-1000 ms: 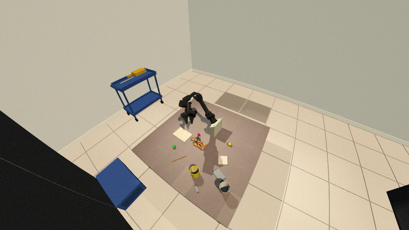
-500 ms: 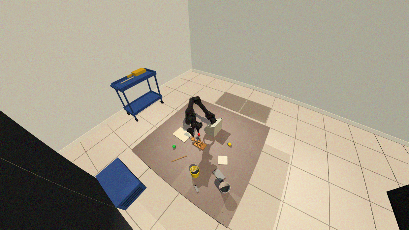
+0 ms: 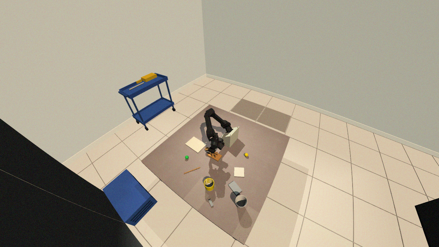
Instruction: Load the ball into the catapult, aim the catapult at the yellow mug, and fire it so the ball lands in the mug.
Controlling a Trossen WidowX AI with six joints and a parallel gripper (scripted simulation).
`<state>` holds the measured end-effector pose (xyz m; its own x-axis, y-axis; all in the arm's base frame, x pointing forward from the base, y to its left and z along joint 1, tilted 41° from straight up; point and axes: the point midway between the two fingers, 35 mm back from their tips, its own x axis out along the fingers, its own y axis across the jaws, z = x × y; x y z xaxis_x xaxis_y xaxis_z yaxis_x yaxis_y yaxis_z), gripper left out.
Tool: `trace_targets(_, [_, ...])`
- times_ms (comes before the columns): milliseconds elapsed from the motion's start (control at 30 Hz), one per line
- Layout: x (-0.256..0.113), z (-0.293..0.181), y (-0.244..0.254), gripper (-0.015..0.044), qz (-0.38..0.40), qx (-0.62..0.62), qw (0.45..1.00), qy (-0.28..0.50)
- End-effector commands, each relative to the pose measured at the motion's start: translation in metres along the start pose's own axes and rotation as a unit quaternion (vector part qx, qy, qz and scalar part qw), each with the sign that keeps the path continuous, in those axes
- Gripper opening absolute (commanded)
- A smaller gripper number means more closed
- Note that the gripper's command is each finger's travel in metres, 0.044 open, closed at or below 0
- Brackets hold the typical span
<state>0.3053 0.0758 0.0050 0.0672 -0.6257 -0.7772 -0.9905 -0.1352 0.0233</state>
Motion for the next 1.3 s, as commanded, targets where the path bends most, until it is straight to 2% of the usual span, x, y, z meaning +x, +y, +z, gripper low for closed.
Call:
trace_targets(0, [0.004, 0.001, 0.001, 0.0440, -0.002, 0.005, 1.000, 0.009])
trace_targets(100, [0.038, 0.001, 0.000, 0.0440, -0.002, 0.005, 1.000, 0.009])
trace_targets(167, [0.048, 0.001, 0.001, 0.0440, -0.002, 0.005, 1.000, 0.010])
trace_targets(1267, [0.096, 0.000, 0.001, 0.0440, -0.002, 0.005, 1.000, 0.011])
